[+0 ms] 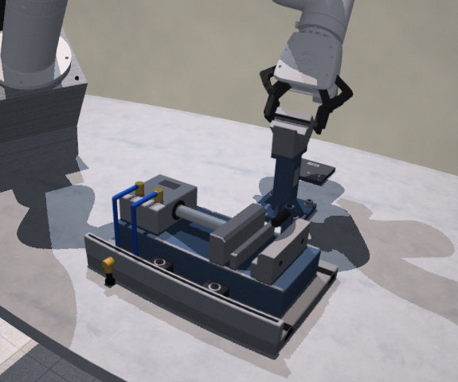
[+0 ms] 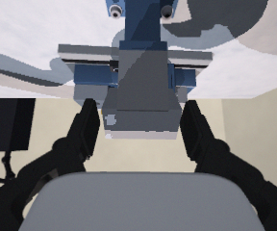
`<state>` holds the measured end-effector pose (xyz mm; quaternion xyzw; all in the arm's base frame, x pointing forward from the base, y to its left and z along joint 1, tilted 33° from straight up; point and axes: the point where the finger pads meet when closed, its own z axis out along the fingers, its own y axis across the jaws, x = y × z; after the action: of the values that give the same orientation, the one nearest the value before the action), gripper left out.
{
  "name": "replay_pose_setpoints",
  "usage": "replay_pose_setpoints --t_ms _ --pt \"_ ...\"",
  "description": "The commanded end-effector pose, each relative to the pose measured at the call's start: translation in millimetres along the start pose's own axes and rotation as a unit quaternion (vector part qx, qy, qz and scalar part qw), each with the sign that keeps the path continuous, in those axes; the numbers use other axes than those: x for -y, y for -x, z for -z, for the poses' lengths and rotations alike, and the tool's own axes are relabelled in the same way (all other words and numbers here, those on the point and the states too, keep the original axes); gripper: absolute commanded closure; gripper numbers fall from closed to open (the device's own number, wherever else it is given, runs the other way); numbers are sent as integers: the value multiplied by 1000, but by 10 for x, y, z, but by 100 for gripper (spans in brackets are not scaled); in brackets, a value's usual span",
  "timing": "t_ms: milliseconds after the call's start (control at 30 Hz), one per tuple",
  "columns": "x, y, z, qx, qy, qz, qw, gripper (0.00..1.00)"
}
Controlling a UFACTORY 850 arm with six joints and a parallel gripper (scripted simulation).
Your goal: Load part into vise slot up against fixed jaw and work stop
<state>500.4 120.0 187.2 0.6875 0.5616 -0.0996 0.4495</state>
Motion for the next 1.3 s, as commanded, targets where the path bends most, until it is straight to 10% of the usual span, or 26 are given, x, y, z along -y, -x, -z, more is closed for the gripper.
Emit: replay_pose_setpoints --t_ms 0,1267 --pt "-6 7 4 -31 1 0 1000 11" --pt "-7 65 -16 -295 1 0 956 11"
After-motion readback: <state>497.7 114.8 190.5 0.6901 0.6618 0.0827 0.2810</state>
